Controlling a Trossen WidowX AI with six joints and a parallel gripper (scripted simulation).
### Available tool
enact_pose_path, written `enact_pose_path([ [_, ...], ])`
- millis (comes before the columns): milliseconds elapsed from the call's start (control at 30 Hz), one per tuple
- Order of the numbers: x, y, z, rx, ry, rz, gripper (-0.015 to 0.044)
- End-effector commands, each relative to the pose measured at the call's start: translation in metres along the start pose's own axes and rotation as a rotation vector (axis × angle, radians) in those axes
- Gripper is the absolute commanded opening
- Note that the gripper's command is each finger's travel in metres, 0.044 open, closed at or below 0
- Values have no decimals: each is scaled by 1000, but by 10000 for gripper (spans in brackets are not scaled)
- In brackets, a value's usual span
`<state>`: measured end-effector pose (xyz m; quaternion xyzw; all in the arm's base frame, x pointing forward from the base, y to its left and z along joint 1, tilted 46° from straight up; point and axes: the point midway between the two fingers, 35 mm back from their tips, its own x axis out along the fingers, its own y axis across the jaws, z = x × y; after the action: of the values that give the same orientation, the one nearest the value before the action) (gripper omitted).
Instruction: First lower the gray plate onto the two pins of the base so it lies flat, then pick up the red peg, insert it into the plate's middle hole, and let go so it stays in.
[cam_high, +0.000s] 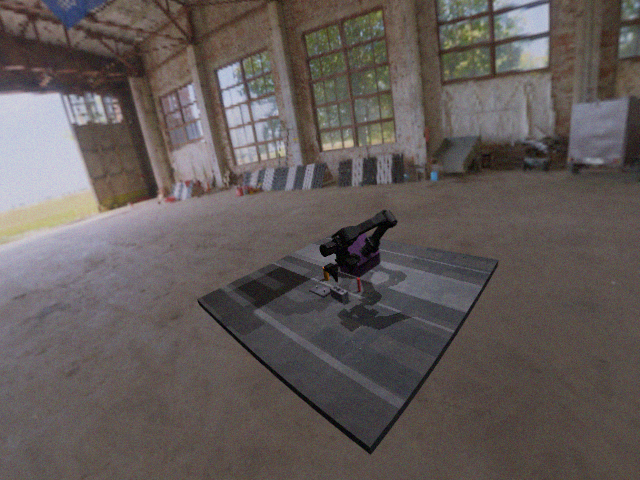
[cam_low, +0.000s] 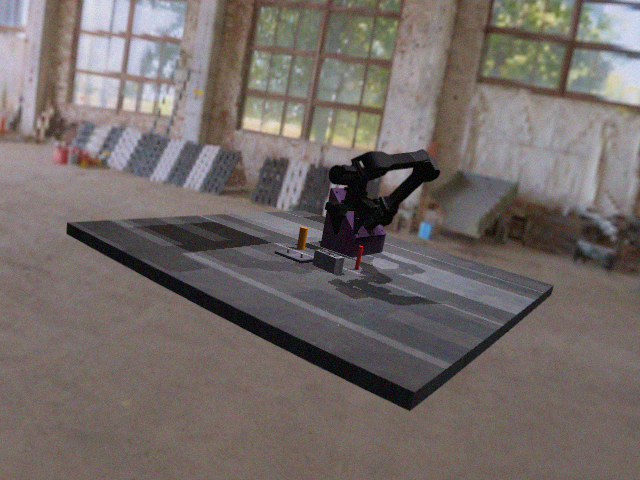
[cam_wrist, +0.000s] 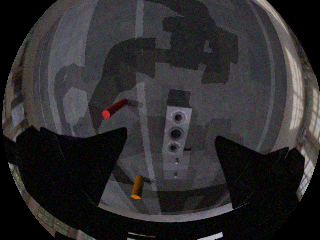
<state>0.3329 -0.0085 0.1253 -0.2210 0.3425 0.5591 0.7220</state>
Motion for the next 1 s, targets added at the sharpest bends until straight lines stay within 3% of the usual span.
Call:
enact_pose_path([
  [0, -1, -12, -40, -3, -52, 6, 440],
  [267, -2, -14, -38, -4, -56, 6, 440],
  [433, 43, -14, -35, -4, -58, 5, 440],
  [967, 69, -14, -35, -5, -58, 6, 440],
])
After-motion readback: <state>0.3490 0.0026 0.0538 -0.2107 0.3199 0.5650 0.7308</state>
